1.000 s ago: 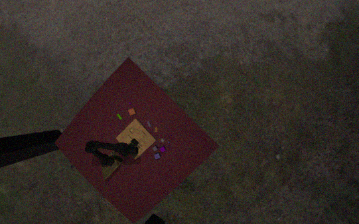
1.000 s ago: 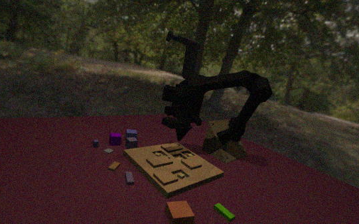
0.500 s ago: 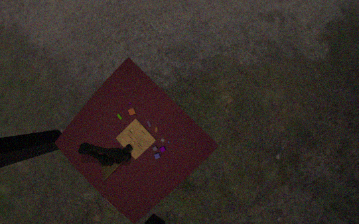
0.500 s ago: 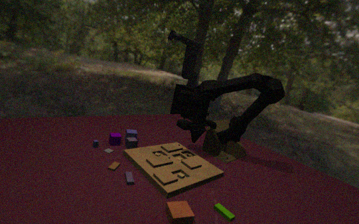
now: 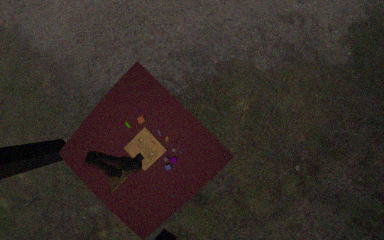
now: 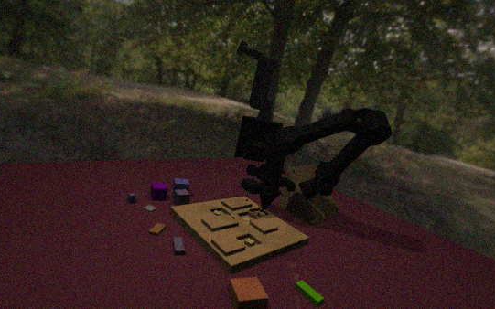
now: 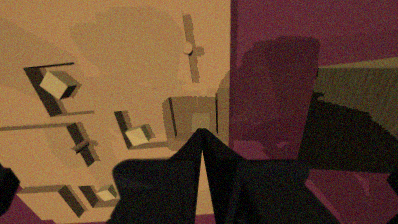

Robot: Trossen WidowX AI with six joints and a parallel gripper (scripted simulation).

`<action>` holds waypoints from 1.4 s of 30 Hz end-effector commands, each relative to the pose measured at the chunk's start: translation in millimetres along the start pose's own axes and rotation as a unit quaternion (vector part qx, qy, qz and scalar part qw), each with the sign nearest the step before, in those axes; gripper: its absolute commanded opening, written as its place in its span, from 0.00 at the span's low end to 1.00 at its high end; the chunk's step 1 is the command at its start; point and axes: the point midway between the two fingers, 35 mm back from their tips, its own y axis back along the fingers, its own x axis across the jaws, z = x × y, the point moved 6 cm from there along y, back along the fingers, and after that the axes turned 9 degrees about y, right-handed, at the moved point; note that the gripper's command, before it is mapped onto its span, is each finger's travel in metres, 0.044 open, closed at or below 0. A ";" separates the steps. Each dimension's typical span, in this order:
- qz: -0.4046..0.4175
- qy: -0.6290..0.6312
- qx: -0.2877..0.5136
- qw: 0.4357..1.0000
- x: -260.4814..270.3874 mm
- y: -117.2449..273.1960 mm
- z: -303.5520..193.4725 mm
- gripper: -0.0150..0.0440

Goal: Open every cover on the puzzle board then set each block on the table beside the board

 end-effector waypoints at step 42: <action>0.001 -0.010 0.002 1.000 5.9 -19.3 15.2 0.25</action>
